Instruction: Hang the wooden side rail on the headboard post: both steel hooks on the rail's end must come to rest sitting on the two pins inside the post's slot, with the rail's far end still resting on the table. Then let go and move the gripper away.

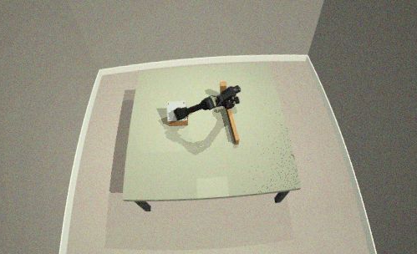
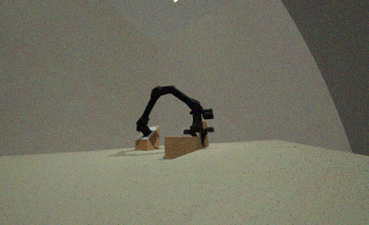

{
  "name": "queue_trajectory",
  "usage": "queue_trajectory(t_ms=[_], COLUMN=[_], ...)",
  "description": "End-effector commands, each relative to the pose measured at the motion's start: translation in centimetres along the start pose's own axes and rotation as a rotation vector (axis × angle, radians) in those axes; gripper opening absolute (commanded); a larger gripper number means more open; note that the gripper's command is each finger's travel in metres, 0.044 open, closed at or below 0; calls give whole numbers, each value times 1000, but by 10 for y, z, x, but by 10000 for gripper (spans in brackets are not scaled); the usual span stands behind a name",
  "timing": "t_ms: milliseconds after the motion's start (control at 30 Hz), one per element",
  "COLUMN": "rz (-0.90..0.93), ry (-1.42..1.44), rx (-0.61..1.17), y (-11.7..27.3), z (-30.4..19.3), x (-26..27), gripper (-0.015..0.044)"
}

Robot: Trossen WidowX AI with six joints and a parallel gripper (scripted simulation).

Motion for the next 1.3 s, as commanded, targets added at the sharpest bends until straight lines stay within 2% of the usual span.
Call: queue_trajectory(t_ms=[0, 367, 1267], rz=[0, 0, -1], ry=[-25, -121, -123], rx=[-3, -3, -3], y=[0, 0, 0], z=[0, -1, -2], x=[-2, -9, -21], gripper=[0, 0, 0])
Point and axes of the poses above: the point midway between the two fingers, 35 mm back from their tips, its own y axis back along the fingers, its own x axis across the jaws, z = x × y, the point moved 8 cm from there along y, back along the fingers
